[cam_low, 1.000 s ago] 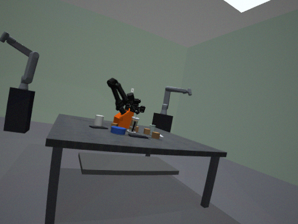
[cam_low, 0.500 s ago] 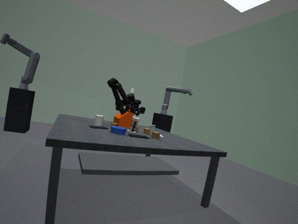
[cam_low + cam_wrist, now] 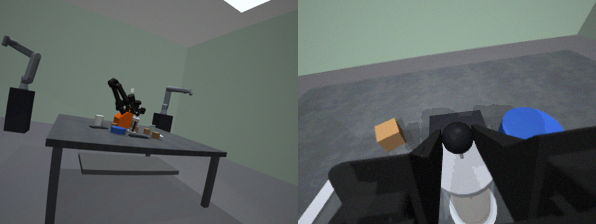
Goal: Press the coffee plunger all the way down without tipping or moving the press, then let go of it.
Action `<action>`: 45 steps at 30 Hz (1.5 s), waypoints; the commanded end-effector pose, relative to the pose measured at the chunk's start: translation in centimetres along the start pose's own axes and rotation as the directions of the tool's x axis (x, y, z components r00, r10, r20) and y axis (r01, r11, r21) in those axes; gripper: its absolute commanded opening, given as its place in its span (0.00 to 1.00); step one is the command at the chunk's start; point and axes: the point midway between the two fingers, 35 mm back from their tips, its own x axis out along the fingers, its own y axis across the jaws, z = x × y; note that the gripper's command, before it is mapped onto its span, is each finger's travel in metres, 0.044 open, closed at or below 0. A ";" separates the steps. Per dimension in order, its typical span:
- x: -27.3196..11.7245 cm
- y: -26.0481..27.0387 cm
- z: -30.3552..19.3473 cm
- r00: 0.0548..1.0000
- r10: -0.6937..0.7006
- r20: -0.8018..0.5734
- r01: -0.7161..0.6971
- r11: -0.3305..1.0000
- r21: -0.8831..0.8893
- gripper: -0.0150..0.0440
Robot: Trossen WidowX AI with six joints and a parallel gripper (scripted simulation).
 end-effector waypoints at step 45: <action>-1.0 0.2 1.3 1.000 0.004 -0.015 -0.004 1.000 -0.003 1.00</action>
